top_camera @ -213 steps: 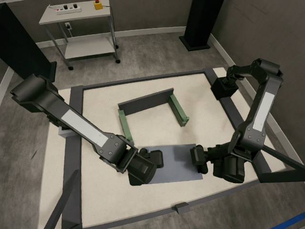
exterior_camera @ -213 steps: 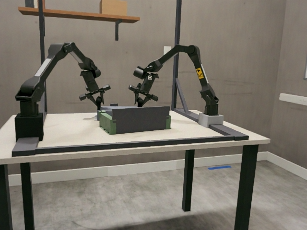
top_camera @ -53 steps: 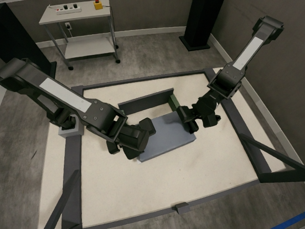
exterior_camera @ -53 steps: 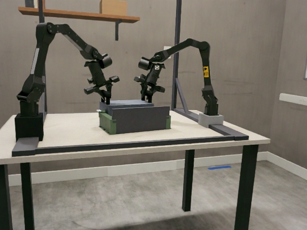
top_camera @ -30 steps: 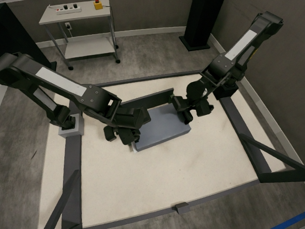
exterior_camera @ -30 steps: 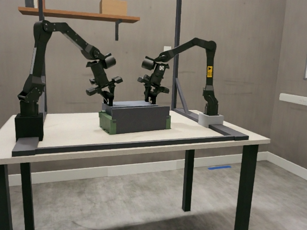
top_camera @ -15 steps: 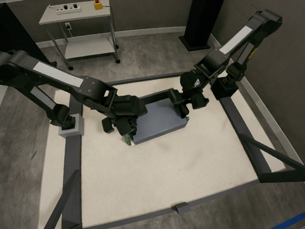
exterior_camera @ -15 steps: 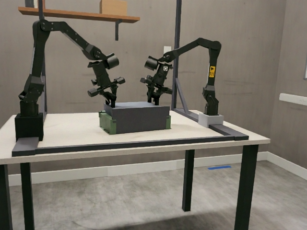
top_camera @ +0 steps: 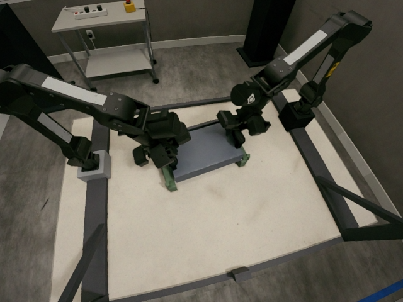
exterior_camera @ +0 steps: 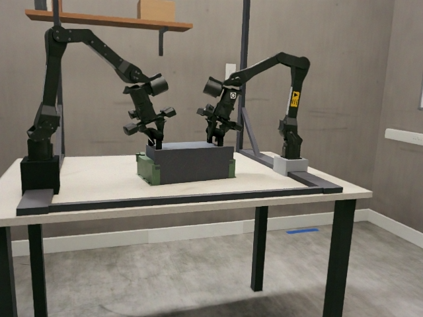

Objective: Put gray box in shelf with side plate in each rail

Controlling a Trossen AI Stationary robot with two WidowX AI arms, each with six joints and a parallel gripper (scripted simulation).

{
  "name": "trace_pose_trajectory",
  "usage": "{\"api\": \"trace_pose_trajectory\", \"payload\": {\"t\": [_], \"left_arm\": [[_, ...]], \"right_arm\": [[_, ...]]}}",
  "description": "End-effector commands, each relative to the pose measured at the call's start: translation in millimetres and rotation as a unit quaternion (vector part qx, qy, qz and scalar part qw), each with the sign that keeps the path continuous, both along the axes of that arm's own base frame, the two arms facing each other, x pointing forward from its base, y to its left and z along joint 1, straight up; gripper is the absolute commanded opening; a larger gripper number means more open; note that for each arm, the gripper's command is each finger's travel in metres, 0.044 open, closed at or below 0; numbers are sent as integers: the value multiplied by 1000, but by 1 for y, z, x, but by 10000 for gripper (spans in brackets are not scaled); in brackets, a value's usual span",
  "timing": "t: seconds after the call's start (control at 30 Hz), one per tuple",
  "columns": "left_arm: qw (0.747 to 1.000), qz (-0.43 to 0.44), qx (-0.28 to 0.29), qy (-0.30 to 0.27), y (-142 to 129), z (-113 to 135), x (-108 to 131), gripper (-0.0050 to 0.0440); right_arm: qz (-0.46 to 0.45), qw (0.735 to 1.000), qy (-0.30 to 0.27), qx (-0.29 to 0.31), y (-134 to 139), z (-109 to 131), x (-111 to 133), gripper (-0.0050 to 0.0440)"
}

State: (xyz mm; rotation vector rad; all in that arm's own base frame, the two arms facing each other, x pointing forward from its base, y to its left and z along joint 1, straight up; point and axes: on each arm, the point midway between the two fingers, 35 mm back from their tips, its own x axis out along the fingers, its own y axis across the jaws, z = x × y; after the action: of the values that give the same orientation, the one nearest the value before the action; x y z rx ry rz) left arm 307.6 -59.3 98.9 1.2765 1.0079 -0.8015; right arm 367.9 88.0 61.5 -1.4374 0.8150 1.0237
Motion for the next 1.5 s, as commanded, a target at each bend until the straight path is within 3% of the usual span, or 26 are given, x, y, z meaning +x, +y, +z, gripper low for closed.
{"api": "trace_pose_trajectory", "payload": {"t": [0.0, 0.57, 0.77, 0.93, 1.0, 1.1, 1.33, 1.47], "left_arm": [[999, -5, -10, -32, 2, 20, 1, 103], [999, -5, -10, -32, 5, 19, 1, 103], [999, -5, -10, -32, 5, 20, 1, 247], [999, -4, -12, -42, 3, 36, -2, 367], [999, -4, -12, -42, 3, 36, -2, 367], [999, -4, -12, -42, 2, 41, -4, 439], [999, -4, -12, -41, 1, 77, -21, 440], [999, -3, -11, -36, -2, 78, -22, 440]], "right_arm": [[3, 999, -32, 13, -3, 26, 3, 106], [3, 999, -32, 13, -5, 25, 3, 106], [3, 999, -32, 13, -5, 25, 3, 250], [2, 999, -40, 16, -6, 42, 0, 370], [2, 999, -40, 16, -6, 42, 0, 370], [2, 999, -43, 16, -6, 48, 0, 440], [3, 999, -42, 16, -9, 84, -18, 440], [-2, 999, -42, 17, -7, 87, -20, 440]]}}
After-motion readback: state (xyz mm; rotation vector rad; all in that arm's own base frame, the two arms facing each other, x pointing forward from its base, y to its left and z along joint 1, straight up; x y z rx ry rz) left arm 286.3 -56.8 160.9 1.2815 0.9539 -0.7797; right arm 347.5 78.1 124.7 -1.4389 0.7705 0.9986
